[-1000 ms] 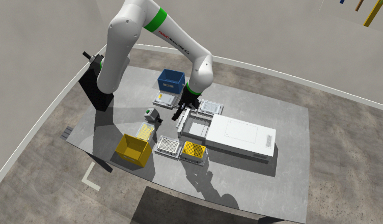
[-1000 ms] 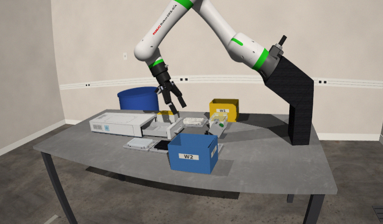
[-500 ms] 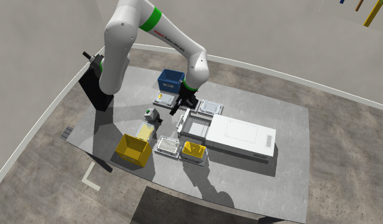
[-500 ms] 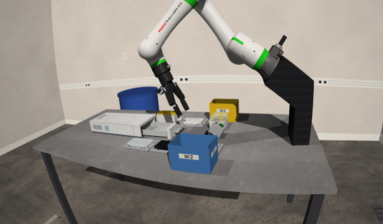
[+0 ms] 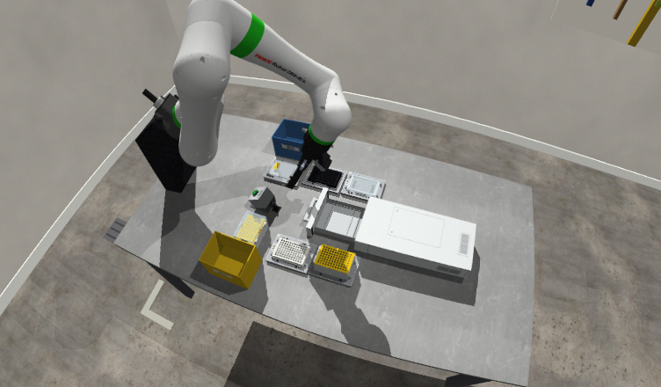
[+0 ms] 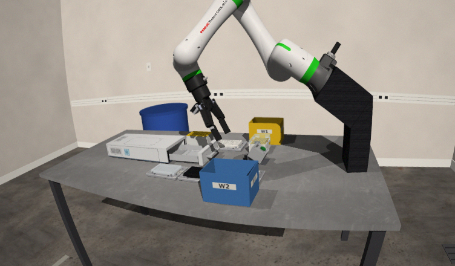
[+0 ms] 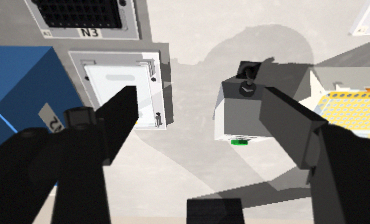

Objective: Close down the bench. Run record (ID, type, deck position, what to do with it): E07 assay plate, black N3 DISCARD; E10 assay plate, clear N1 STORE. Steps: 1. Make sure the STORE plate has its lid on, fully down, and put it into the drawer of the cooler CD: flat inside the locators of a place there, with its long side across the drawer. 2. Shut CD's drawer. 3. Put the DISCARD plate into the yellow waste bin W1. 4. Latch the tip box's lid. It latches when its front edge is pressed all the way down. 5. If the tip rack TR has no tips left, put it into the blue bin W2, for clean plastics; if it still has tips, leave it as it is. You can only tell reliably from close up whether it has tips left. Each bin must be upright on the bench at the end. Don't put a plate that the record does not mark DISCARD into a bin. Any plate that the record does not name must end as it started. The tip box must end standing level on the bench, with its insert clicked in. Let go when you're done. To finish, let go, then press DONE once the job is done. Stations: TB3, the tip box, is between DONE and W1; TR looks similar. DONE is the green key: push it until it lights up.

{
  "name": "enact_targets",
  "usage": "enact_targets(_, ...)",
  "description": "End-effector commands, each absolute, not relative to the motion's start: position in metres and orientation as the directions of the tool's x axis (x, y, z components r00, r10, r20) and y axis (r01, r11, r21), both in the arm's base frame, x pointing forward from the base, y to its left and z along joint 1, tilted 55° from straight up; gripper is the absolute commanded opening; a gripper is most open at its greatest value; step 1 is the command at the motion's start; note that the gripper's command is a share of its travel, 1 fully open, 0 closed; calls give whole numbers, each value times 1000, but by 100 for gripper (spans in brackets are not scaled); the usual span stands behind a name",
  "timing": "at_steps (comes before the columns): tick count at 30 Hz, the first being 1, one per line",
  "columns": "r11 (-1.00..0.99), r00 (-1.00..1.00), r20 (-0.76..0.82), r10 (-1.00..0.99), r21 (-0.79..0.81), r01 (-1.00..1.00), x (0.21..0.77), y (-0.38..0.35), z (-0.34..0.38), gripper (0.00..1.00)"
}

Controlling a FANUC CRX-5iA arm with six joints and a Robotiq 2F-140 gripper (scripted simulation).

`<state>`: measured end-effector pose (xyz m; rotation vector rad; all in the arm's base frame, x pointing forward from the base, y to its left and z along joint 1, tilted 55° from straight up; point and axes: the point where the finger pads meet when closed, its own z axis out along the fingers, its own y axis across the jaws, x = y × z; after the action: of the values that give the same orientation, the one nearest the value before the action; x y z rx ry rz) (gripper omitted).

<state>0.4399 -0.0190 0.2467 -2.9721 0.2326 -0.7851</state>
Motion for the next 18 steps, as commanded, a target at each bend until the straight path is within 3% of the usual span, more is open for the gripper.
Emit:
enact_targets(1,-987,857,489,-161,-93,-133,437,-14,244,70)
enact_targets(18,-987,857,489,-161,-93,-133,416,32,213,70)
